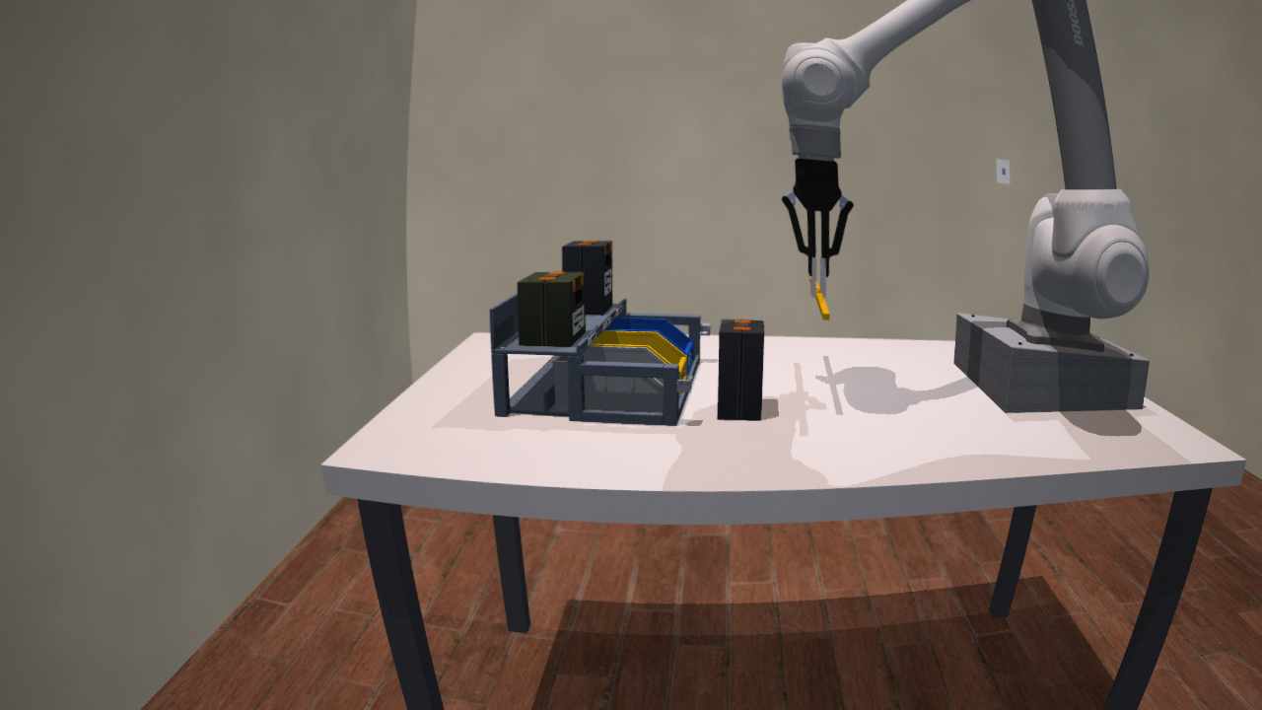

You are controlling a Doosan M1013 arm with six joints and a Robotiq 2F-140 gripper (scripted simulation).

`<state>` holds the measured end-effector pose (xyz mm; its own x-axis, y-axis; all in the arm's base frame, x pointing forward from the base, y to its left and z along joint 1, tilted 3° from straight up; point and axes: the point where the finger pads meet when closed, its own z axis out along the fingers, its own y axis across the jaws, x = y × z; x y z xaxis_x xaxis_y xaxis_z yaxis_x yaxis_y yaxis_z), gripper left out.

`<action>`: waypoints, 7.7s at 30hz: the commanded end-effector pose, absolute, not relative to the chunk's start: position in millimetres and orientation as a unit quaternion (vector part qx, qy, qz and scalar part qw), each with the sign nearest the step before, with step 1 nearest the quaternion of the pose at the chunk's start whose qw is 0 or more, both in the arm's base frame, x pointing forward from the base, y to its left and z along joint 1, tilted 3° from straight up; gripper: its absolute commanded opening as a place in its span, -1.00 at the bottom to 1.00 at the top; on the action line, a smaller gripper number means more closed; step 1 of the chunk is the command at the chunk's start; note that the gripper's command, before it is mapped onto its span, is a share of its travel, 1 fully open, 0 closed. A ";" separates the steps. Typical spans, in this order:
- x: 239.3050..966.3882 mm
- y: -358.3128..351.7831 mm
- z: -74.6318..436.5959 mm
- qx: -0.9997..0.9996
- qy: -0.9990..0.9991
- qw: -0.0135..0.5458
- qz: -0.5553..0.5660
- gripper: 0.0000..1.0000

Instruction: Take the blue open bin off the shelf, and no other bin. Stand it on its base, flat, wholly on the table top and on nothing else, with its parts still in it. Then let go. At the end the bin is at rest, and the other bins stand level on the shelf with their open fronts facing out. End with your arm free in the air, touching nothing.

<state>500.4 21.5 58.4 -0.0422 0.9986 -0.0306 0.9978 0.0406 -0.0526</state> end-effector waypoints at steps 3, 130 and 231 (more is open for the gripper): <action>500.5 21.5 58.5 -0.692 -0.721 0.007 0.030 -1.00; 495.2 17.4 -81.1 -0.692 -0.721 0.007 0.030 -1.00; 497.4 18.8 -40.2 -0.692 -0.721 0.007 0.029 0.15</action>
